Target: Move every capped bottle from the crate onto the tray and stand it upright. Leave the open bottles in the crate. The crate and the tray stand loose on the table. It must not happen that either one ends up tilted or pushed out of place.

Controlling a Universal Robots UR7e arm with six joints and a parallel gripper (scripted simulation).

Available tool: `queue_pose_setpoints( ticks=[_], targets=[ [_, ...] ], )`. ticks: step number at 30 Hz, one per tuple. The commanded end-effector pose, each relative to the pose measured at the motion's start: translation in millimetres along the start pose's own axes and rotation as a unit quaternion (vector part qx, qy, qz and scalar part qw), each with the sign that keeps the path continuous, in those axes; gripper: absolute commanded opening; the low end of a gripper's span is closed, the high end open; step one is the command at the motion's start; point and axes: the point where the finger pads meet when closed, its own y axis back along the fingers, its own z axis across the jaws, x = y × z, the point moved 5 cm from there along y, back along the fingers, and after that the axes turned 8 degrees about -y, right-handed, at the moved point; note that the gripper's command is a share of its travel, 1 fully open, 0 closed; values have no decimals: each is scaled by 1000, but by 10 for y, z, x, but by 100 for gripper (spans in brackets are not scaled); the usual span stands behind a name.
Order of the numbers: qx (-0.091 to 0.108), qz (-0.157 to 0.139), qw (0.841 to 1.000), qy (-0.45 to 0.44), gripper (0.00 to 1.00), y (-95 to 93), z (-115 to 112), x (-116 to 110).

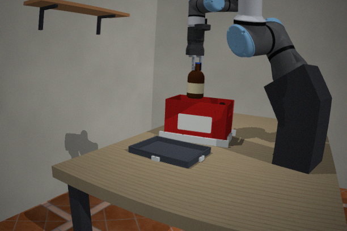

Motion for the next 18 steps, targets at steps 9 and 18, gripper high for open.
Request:
queue_pose_setpoints(
  ticks=[9, 18],
  targets=[
    [-1, 0, 1000, 1, 0, 0, 0, 238],
    [-1, 1, 1000, 1, 0, 6, -6, 491]
  ],
)
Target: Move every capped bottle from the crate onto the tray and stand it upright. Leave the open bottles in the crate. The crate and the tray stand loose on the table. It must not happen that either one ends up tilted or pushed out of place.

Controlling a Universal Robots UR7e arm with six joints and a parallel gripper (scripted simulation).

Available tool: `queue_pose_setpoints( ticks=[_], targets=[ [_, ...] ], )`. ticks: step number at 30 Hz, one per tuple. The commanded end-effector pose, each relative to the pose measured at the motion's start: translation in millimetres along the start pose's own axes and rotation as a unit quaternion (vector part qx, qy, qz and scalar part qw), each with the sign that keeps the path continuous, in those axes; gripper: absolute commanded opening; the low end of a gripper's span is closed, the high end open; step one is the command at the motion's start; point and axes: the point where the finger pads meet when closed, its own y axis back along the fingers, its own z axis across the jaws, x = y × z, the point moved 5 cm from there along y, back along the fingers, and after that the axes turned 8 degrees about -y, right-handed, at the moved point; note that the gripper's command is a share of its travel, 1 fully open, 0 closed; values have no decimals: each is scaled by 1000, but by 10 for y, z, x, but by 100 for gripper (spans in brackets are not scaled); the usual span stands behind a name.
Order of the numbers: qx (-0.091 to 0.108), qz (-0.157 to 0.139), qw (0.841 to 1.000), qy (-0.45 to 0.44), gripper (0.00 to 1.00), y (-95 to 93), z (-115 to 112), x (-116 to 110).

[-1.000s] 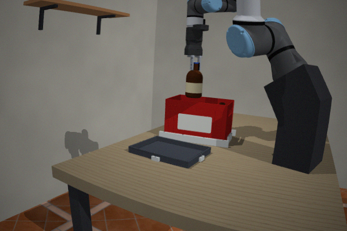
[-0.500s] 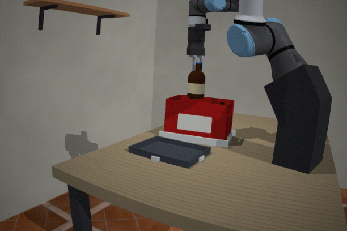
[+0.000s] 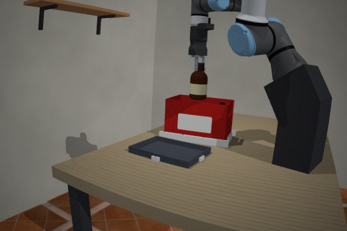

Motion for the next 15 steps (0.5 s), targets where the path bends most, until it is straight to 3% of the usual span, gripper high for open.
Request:
queue_pose_setpoints(
  ticks=[1, 5, 8, 15],
  targets=[
    [0, 1, 1000, 1, 0, 6, 0, 183],
    [0, 1, 1000, 1, 0, 9, -3, 296],
    [-1, 0, 1000, 1, 0, 0, 0, 214],
    [-1, 1, 1000, 1, 0, 5, -4, 411]
  ],
)
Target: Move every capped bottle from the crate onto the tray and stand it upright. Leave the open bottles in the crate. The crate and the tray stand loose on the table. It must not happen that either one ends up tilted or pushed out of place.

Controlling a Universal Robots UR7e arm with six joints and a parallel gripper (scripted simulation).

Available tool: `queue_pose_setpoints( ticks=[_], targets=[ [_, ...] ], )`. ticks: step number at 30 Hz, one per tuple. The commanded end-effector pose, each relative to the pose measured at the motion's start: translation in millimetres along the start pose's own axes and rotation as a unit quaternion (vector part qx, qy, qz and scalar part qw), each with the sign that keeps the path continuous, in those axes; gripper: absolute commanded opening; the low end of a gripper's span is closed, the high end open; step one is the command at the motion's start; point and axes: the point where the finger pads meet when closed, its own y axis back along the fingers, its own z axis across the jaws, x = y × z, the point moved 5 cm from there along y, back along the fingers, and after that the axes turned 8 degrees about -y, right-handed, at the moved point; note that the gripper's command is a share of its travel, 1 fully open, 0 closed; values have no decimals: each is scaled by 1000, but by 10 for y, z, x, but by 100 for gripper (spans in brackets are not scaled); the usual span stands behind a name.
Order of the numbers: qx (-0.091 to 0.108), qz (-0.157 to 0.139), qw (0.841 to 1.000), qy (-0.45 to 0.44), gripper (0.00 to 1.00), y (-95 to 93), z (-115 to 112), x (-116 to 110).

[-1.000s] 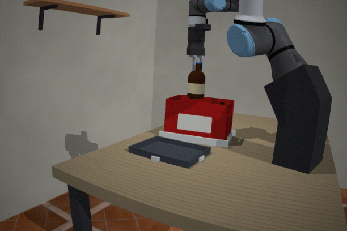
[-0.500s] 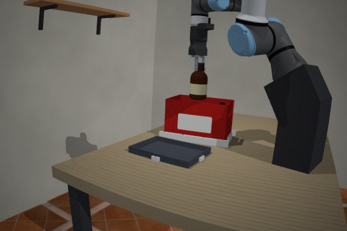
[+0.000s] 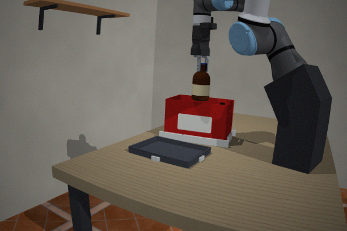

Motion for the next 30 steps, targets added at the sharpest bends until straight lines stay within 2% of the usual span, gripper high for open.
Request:
queue_pose_setpoints(
  ticks=[1, 7, 9, 10, 24, 27, 30],
  targets=[
    [0, 1, 1000, 1, 0, 5, 0, 169],
    [0, 1, 1000, 1, 0, 9, -4, 338],
    [0, 1, 1000, 1, 0, 9, -4, 338],
    [-1, 1, 1000, 1, 0, 0, 10, 247],
    [0, 1, 1000, 1, 0, 10, 131, 519],
    [-4, 1, 1000, 3, 0, 18, 117, 465],
    [-3, 1, 1000, 2, 0, 14, 152, 515]
  ],
)
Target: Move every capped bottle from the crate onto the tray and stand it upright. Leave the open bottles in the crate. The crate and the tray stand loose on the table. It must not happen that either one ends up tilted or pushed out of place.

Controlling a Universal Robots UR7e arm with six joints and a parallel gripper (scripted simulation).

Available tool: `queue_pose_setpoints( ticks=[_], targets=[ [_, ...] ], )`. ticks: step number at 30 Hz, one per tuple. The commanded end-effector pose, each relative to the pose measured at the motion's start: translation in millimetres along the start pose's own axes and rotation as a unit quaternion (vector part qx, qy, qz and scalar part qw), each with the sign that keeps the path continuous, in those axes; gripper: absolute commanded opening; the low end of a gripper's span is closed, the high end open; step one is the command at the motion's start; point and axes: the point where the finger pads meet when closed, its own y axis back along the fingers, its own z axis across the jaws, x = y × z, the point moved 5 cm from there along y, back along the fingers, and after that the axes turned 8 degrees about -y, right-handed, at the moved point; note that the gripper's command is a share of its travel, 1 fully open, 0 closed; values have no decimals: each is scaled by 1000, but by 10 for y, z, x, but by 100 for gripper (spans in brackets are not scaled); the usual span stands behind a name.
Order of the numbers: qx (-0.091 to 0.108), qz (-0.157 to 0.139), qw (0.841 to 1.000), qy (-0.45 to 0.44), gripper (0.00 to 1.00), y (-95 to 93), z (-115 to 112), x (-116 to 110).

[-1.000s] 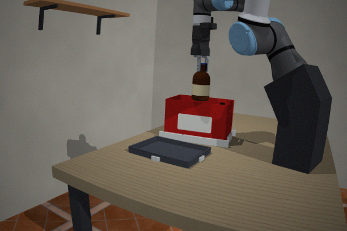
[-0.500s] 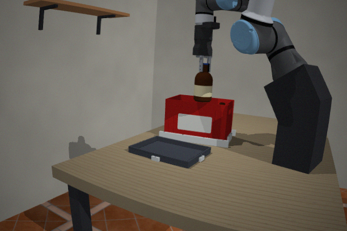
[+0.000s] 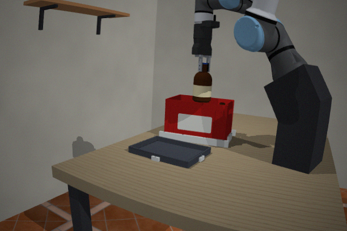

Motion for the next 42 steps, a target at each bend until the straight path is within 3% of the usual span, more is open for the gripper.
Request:
queue_pose_setpoints(
  ticks=[1, 42],
  targets=[
    [2, -1, 1000, -1, 0, -6, 41, 44],
    [3, 0, 1000, -2, 0, -27, 464, 504]
  ],
)
